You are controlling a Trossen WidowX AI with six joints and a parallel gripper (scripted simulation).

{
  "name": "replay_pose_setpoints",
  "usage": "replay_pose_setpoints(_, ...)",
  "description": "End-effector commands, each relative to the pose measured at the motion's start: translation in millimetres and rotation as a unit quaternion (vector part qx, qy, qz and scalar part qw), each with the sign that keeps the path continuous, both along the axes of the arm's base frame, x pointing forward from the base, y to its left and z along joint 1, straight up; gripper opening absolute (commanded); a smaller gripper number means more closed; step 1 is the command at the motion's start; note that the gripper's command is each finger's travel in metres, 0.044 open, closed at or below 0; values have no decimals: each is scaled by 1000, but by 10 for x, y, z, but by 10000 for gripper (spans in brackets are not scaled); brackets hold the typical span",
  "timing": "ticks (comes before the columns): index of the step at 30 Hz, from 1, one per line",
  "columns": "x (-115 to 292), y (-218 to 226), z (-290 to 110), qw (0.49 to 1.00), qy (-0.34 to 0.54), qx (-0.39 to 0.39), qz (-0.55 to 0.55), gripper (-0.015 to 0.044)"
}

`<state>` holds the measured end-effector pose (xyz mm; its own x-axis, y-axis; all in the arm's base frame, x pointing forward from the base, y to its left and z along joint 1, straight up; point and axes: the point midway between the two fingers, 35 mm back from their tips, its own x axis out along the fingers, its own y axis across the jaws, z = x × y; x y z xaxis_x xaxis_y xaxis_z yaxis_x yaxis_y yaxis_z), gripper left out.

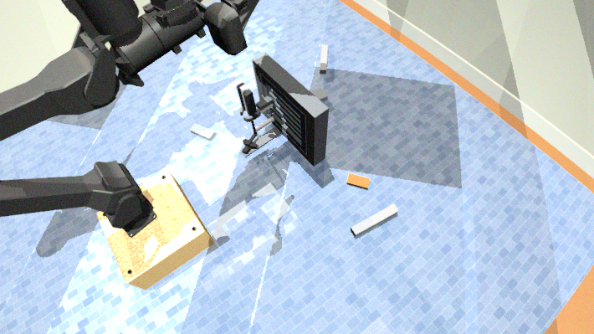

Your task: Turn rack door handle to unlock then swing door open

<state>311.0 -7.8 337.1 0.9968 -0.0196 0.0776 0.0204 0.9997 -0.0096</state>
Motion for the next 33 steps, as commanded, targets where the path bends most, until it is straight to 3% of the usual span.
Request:
replay_pose_setpoints(1,6,1,-6,1000,2,0,0,374)
replay_pose_setpoints(5,123,13,-130,999,53,6,3,292)
replay_pose_setpoints(19,429,79,-700,964,263,29,7,292)
replay_pose_setpoints(33,443,152,-1232,886,462,44,2,292)
